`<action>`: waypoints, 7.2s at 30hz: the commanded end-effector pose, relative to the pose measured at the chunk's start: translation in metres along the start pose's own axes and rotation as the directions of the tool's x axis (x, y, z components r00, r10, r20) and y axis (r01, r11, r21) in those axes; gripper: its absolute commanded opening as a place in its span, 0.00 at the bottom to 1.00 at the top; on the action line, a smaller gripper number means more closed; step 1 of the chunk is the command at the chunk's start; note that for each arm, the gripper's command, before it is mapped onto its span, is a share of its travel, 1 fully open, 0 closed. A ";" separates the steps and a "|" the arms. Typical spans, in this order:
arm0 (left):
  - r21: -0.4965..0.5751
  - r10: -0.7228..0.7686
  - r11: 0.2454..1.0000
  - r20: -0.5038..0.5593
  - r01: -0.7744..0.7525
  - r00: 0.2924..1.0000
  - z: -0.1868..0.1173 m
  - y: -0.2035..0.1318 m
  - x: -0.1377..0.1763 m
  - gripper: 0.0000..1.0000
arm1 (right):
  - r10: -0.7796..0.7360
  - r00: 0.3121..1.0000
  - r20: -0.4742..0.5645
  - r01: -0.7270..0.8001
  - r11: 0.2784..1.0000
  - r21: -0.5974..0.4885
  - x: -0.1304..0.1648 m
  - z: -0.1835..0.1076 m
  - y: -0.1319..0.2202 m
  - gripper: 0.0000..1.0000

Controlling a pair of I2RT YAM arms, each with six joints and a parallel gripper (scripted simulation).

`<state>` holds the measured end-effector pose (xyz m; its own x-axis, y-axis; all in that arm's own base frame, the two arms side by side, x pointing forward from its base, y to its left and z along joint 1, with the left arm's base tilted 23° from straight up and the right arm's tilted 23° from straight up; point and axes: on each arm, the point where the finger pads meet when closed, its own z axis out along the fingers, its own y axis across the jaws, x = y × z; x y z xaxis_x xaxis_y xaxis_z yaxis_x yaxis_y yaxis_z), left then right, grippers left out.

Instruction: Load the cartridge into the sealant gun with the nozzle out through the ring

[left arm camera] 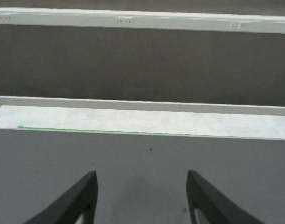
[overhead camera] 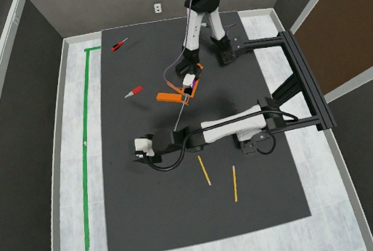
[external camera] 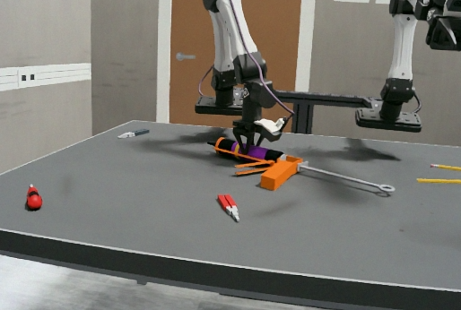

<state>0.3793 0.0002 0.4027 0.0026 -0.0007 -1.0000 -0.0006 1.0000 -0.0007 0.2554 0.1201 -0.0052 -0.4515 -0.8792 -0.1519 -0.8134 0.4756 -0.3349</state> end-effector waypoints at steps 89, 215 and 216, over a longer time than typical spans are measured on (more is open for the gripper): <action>0.004 -0.010 1.000 0.028 0.010 1.000 -0.008 -0.003 -0.017 0.50 | 0.001 0.999 0.043 -0.001 1.000 -0.009 -0.009 -0.012 -0.003 0.57; 0.004 -0.010 1.000 0.028 0.010 1.000 -0.008 -0.003 -0.017 0.50 | -0.004 1.000 0.031 0.004 1.000 0.001 -0.005 -0.087 -0.004 0.72; 0.004 -0.010 1.000 0.028 0.010 1.000 -0.008 -0.003 -0.017 0.50 | -0.005 1.000 0.029 0.005 1.000 0.000 -0.006 -0.086 -0.004 0.72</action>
<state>0.3793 0.0002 0.4027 0.0026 -0.0007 -1.0000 -0.0006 1.0000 -0.0007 0.2232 0.1205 0.0748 -0.4468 -0.8791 -0.1661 -0.8156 0.4765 -0.3282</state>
